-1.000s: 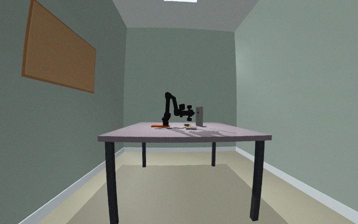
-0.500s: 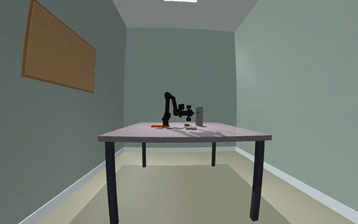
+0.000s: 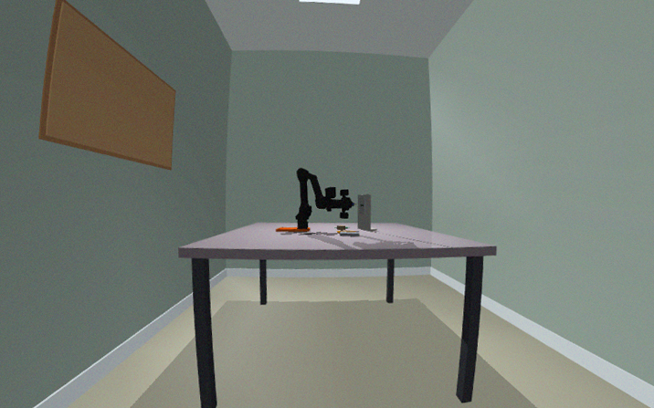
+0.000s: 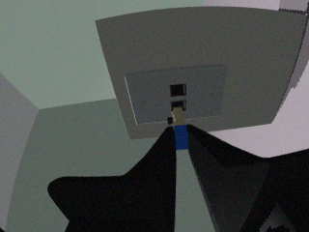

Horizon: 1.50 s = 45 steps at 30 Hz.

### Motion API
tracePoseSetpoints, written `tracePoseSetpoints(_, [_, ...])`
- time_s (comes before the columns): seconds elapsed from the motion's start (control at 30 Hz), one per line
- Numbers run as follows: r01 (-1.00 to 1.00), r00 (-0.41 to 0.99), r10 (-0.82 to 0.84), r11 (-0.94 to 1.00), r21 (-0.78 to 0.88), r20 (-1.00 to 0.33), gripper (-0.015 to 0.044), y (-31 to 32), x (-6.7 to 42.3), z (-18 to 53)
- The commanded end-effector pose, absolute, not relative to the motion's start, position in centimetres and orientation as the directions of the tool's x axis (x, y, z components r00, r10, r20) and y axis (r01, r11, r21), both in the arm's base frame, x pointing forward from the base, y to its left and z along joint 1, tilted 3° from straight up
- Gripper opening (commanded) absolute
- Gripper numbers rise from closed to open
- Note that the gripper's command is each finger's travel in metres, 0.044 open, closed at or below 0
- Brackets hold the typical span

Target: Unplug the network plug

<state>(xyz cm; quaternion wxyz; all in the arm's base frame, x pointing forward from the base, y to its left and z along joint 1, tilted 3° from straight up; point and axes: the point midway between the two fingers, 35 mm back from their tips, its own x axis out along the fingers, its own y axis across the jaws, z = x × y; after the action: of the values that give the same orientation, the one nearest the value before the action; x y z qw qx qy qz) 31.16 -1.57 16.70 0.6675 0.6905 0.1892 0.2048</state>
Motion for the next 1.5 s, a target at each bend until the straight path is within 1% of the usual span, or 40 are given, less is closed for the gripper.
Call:
tracePoseSetpoints(0.0, [-0.016,0.843,0.537,-0.037,0.999,0.033,0.0,-1.6,30.9,17.7])
tracePoseSetpoints(0.9, [-0.004,0.849,0.528,-0.045,0.999,0.027,0.0,-1.7,29.2,21.3])
tracePoseSetpoints(1.17, [0.108,0.907,0.417,-0.108,0.988,-0.054,0.0,-3.3,30.9,20.1])
tracePoseSetpoints(1.47, [0.242,0.939,0.288,-0.17,0.955,-0.187,0.0,-5.0,32.1,18.1])
